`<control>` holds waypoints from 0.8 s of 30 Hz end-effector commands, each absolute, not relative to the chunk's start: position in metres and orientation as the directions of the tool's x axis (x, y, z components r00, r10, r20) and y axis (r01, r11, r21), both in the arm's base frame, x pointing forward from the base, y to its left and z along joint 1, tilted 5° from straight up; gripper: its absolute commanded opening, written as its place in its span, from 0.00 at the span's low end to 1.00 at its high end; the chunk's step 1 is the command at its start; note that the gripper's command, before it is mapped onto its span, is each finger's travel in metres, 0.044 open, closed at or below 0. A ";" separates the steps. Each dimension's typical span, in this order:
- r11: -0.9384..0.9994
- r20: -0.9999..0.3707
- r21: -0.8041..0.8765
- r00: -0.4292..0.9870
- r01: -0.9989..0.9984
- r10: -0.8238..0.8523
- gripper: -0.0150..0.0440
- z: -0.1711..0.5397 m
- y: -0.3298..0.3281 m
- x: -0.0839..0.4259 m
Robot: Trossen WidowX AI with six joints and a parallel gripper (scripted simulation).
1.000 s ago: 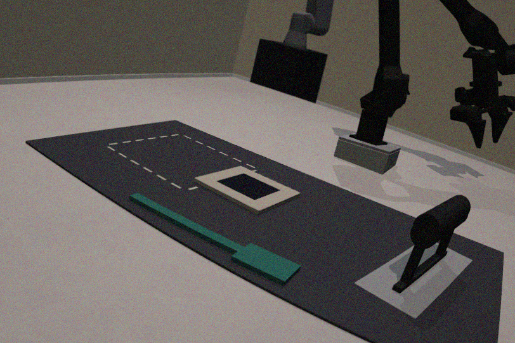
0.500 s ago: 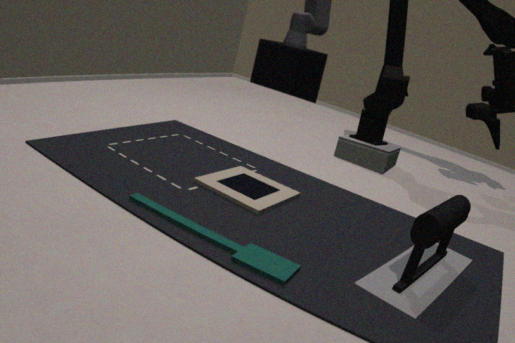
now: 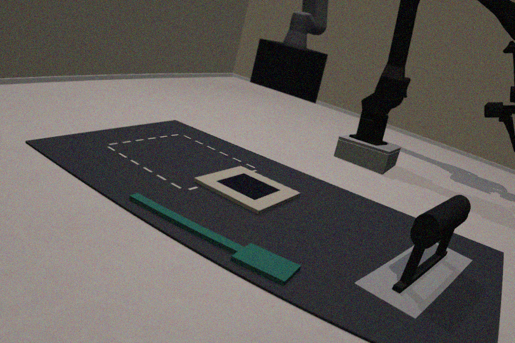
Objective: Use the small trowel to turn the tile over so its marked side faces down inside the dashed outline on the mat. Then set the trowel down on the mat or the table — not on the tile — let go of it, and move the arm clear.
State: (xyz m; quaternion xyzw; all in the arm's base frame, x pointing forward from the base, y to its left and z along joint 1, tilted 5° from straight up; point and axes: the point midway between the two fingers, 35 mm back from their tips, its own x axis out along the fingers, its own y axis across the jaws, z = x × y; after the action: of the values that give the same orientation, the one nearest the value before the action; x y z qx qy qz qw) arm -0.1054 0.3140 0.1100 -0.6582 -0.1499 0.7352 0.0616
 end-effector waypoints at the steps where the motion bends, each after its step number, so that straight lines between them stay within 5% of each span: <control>1: -0.959 -0.954 -0.282 -0.106 0.006 0.280 0.71 0.110 0.323 -0.094; 24: -0.719 -0.974 -0.158 -0.014 -0.676 0.228 0.71 0.118 0.375 0.005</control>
State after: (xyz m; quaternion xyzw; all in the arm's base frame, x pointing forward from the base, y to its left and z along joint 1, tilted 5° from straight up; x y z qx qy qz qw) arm -0.0079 0.3709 0.1193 -0.6281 0.1459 0.7015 0.3034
